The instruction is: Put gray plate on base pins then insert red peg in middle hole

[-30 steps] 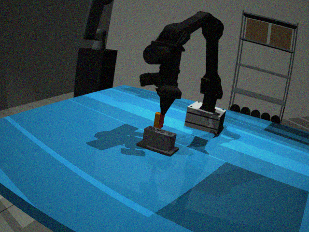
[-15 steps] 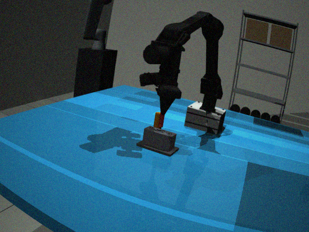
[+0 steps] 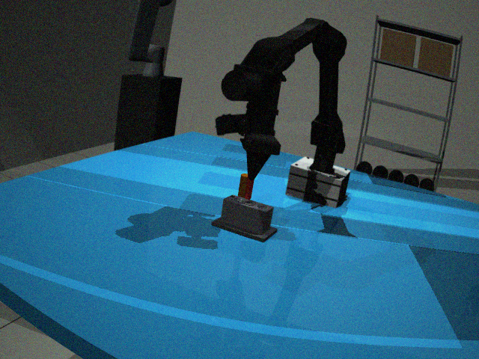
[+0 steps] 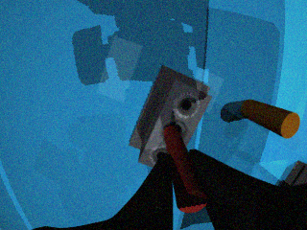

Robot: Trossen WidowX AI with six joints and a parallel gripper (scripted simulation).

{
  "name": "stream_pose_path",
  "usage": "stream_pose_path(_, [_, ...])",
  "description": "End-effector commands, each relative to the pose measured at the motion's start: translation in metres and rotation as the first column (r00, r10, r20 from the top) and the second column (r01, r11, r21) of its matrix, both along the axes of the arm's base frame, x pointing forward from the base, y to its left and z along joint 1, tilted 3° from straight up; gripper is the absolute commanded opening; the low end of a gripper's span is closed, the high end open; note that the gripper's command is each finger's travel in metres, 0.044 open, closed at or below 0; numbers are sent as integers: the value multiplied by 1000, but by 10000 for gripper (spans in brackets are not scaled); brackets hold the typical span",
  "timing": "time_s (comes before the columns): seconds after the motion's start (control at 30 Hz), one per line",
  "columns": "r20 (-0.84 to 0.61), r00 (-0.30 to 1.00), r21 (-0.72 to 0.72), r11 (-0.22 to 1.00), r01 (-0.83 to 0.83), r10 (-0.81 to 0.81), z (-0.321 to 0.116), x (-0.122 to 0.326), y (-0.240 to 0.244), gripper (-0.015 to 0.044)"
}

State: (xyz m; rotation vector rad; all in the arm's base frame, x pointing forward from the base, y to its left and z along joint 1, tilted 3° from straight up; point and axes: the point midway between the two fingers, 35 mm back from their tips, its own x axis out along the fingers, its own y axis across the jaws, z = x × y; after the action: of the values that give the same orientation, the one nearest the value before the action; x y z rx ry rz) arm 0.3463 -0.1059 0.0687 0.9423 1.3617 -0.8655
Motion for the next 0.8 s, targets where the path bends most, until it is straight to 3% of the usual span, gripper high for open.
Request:
stream_pose_path(0.0, [-12, 1000, 5, 1000, -2, 2, -8, -3, 1, 0])
stream_pose_path(0.77, [-5, 1000, 2, 1000, -2, 2, -11, -1, 1, 0])
